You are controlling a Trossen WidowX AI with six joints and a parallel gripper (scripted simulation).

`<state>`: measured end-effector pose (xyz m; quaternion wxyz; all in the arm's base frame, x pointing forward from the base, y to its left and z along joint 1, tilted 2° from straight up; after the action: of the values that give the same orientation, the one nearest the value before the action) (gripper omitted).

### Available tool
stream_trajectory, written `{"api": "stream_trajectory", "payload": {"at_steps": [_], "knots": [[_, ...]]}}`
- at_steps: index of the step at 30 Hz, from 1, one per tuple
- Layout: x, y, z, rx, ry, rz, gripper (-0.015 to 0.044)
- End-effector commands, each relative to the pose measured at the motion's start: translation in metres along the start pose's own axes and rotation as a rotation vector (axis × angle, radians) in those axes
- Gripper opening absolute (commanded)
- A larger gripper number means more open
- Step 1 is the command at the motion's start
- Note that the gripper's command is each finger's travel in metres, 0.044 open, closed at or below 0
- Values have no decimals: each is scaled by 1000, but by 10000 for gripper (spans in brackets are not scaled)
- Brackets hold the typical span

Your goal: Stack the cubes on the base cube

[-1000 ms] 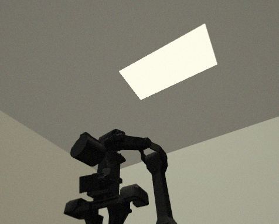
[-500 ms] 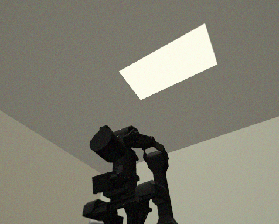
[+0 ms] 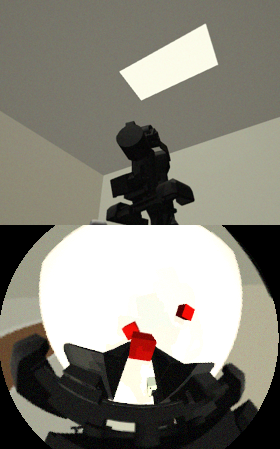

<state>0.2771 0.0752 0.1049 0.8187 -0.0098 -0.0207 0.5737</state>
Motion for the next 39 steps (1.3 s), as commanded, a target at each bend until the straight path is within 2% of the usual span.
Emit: {"api": "stream_trajectory", "payload": {"at_steps": [1, 20, 32, 39], "knots": [[10, 8, -3, -3, 3, -49, 105], [24, 19, -7, -3, 1, -110, 105], [24, 20, -32, -3, 1, -114, 105], [24, 20, -33, -3, 1, -115, 105]]}}
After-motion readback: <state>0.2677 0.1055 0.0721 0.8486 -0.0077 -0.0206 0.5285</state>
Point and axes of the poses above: the point midway between the two fingers, 35 mm back from their tips, its own z axis back along the fingers, its own x axis across the jaws, y = z × x, the point moved 2 cm from there along z, back along the fingers, and after that the axes turned 7 degrees about -z, right-handed, at the moved point
